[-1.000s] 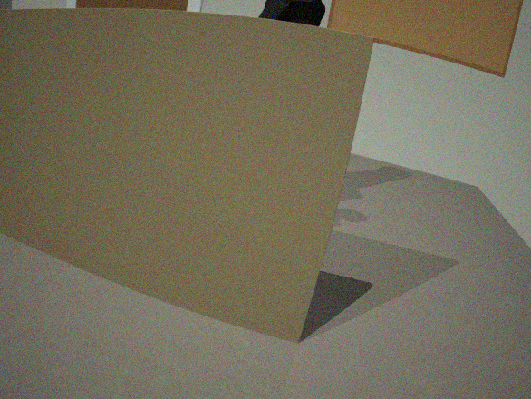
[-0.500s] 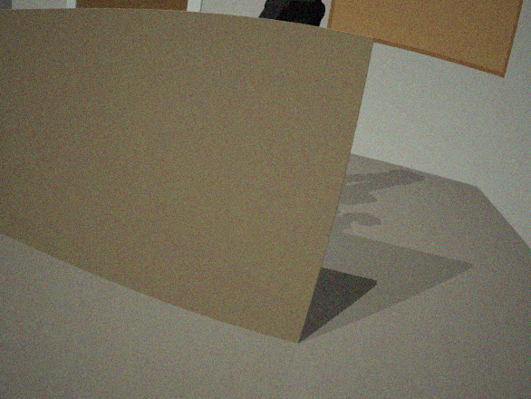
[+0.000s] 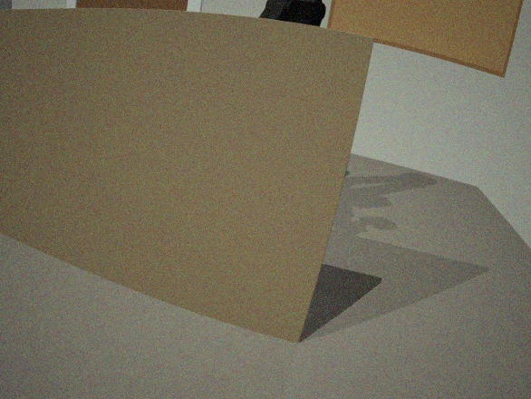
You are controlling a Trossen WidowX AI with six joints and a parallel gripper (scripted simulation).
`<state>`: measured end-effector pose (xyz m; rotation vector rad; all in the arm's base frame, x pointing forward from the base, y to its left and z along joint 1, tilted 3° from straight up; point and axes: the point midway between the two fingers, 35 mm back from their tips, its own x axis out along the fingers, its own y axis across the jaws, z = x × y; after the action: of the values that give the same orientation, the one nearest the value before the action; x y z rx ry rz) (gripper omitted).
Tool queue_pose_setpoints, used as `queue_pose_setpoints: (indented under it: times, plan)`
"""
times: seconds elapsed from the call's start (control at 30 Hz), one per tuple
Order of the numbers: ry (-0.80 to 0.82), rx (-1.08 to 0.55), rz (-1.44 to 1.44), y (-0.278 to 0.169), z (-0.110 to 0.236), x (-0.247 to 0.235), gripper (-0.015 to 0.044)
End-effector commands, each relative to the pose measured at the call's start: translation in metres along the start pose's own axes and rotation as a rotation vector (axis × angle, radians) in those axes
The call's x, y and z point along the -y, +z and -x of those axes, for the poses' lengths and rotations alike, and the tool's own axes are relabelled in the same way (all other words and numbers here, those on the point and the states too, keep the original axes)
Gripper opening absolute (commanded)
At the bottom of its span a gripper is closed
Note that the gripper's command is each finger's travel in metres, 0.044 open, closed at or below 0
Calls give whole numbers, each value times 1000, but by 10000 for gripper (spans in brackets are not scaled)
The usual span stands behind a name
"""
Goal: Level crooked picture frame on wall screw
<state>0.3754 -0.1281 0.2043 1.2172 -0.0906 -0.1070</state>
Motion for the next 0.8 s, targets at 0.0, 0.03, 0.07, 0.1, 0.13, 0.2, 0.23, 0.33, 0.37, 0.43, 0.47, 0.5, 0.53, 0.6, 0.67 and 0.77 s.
queue_pose_setpoints:
  times: [0.0, 0.03, 0.07, 0.1, 0.13, 0.2, 0.23, 0.33, 0.37, 0.43, 0.47, 0.5, 0.53, 0.6, 0.67, 0.77]
  plan:
    - [8, 0, 1, 0, 0, -4, 0]
    - [8, 0, 1, 0, 0, -5, 0]
    - [8, 0, 1, 0, 0, -5, 0]
    - [9, 0, 1, 0, 0, -5, 0]
    - [9, 0, 1, 0, 0, -6, 0]
    - [9, 0, 1, 0, 0, -6, 0]
    - [9, 0, 1, 0, 0, -7, 0]
    - [9, 0, 0, 0, 0, -8, 0]
    - [9, 0, 0, 0, 0, -8, 0]
    - [9, 0, 0, 0, 0, -8, 0]
    - [9, 0, 0, 0, 0, -8, 0]
    - [9, 0, 0, 0, 0, -8, 0]
    - [9, 0, 0, 0, 0, -9, 0]
    - [9, 0, 0, 0, 0, -9, 0]
    - [9, 0, 0, 0, 0, -9, 0]
    - [9, 0, 0, 0, 0, -9, 0]
